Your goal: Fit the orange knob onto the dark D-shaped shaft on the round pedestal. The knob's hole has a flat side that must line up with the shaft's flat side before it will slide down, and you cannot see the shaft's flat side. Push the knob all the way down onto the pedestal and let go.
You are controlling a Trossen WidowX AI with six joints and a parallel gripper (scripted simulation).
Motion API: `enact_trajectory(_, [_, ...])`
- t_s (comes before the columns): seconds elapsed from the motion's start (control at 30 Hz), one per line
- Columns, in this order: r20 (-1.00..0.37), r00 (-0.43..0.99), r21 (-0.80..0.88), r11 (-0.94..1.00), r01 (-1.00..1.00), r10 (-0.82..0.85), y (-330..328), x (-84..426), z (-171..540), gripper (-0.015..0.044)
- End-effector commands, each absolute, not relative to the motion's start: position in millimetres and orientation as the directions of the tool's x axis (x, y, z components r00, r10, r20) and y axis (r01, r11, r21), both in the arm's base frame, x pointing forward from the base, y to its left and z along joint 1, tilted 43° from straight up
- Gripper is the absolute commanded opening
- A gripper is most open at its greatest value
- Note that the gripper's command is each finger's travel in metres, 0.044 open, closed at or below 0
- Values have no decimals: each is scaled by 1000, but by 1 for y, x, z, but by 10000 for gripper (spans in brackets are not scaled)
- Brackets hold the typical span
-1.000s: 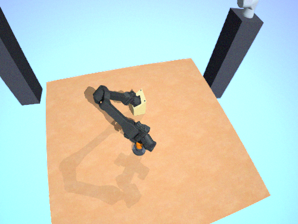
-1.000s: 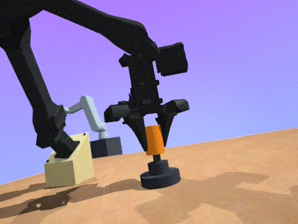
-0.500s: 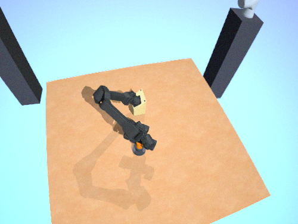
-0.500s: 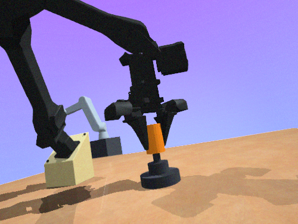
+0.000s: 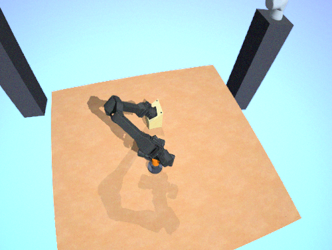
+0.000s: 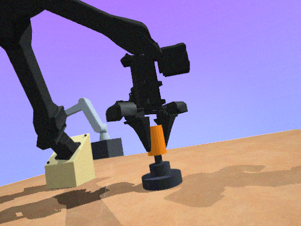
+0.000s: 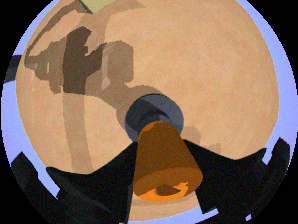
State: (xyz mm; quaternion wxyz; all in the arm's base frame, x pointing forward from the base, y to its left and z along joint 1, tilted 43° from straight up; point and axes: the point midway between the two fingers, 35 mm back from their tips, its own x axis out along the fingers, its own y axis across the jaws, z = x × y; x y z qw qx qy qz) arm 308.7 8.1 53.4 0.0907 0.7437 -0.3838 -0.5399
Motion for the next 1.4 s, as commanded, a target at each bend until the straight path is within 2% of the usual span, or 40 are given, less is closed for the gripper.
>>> enact_trajectory(0.0, [-734, 127, 548, -692, -470, -668, 8, 310, 55, 0])
enact_trajectory(0.73, [-734, 127, 548, -692, -470, -667, 10, 307, 55, 0])
enact_trajectory(0.97, [-734, 127, 617, -733, -288, -667, 11, 309, 56, 0])
enact_trajectory(1.37, [-734, 127, 620, -734, -278, -668, 8, 310, 53, 0])
